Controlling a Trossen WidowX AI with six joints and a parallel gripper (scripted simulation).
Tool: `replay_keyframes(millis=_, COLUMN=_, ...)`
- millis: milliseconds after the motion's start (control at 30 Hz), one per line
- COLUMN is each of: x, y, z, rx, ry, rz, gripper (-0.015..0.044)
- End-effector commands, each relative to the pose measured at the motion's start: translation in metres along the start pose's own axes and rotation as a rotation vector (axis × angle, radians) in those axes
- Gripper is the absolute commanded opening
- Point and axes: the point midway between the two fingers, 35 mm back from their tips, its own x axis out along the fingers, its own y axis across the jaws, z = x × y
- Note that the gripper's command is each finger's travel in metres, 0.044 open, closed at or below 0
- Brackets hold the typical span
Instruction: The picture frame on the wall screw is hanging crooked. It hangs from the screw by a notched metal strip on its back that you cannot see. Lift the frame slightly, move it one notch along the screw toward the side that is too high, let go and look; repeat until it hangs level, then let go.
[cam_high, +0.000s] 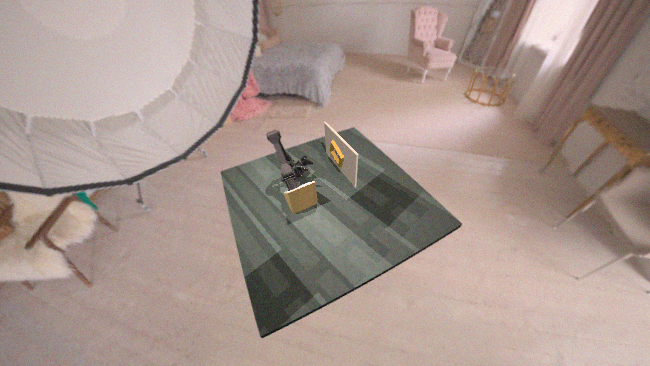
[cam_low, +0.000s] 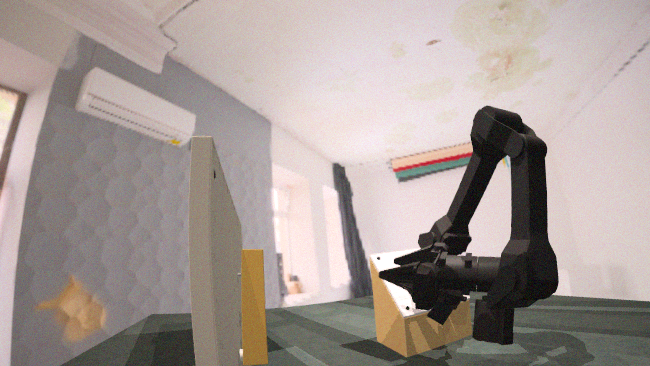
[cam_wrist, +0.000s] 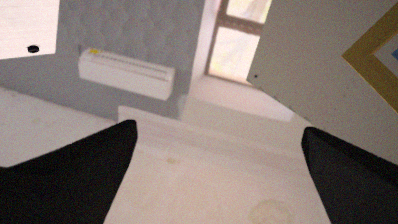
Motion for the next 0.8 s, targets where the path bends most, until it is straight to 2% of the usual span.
replay_keyframes(millis=0, x=0.0, y=0.0, z=0.0, rx=0.025, ry=-0.006, rz=-0.002, gripper=0.0374)
replay_keyframes(millis=133, x=0.006, y=0.0, z=0.004, rx=0.542, ry=-0.137, rz=-0.026, gripper=0.0269)
replay_keyframes(millis=400, x=0.009, y=-0.012, z=0.006, rx=1.792, ry=-0.478, rz=0.079, gripper=0.026)
replay_keyframes(millis=567, x=0.007, y=-0.023, z=-0.002, rx=2.553, ry=-0.713, rz=0.289, gripper=0.026)
replay_keyframes(millis=700, x=0.005, y=-0.032, z=-0.014, rx=3.126, ry=-0.919, rz=0.576, gripper=0.026)
replay_keyframes(millis=767, x=0.004, y=-0.034, z=-0.02, rx=3.317, ry=-1.012, rz=0.715, gripper=0.026)
